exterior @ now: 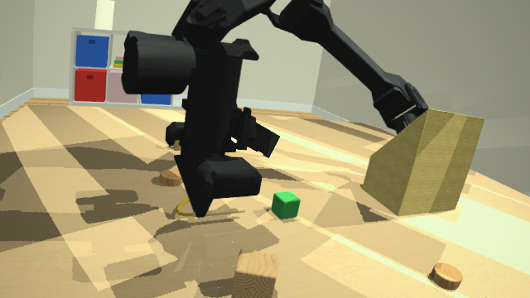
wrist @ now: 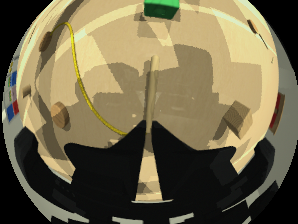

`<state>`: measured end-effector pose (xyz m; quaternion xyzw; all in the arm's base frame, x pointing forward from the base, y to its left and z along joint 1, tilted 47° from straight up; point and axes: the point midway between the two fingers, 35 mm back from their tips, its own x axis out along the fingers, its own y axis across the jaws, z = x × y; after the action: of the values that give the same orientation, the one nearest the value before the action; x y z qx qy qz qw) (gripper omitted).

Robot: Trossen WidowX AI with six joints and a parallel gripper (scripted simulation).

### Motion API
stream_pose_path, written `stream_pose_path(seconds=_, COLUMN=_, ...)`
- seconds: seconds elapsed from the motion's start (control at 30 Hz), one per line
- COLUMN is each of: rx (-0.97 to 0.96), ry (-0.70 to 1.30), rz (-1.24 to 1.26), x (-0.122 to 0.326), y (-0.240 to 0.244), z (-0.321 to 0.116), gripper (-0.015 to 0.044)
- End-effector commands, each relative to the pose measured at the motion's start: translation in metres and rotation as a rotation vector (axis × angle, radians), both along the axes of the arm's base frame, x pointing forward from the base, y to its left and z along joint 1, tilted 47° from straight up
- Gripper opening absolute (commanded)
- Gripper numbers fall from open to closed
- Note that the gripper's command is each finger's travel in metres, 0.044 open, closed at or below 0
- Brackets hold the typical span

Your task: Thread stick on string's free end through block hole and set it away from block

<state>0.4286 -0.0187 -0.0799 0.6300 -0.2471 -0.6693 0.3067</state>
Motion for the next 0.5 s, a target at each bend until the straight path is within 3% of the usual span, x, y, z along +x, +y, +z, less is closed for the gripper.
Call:
stream_pose_path(seconds=0.0, rx=0.002, ry=-0.003, rz=-0.002, x=-0.005, y=0.0, z=0.001, gripper=0.0)
stream_pose_path(seconds=0.47, rx=0.002, ry=-0.002, rz=-0.002, x=-0.021, y=-0.001, z=0.002, gripper=0.0)
